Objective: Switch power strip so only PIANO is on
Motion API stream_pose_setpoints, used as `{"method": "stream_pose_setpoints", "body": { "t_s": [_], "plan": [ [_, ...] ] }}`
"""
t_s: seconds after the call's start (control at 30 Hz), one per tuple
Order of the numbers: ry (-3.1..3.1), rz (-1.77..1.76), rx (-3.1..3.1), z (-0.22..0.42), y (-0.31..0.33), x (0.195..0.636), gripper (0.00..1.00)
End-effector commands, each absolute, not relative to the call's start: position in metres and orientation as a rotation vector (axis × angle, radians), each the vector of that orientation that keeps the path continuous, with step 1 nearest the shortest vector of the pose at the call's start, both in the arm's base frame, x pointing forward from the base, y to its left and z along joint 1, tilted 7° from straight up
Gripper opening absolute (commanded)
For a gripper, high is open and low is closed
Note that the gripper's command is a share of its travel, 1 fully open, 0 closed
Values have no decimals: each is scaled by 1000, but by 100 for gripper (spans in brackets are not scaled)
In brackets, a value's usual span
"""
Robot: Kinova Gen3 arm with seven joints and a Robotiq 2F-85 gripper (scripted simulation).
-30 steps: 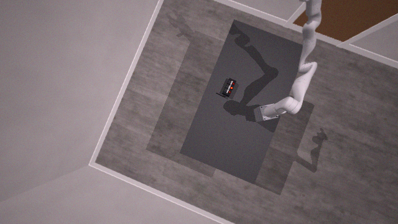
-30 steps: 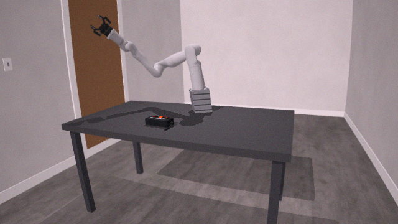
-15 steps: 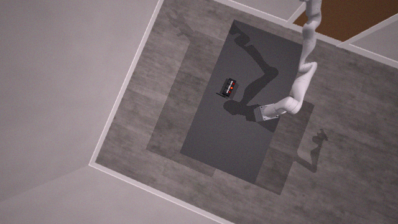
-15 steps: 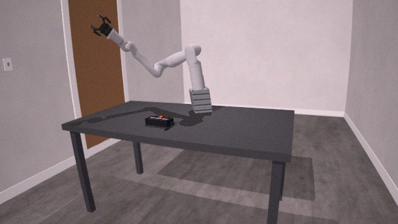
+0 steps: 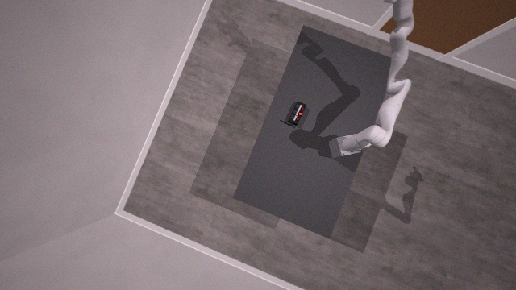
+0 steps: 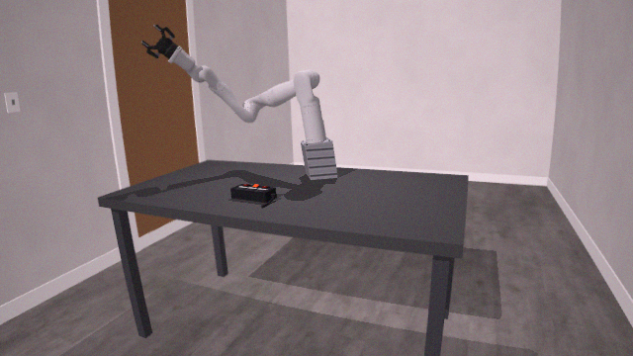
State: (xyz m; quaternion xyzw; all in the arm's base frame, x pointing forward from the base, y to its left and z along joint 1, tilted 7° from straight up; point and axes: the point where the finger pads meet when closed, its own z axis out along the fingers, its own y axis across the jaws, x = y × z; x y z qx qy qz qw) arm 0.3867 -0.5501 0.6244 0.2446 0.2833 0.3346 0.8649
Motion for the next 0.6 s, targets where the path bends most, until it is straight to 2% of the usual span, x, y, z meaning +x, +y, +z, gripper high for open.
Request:
{"method": "stream_pose_setpoints", "body": {
  "t_s": [0.0,0.4,0.47,0.57],
  "plan": [
    [611,710,506,625,-542,397,100],
    [780,789,492,602,-480,483,100],
    [780,789,492,602,-480,483,100],
    [846,817,484,591,-454,513,100]
  ]
}}
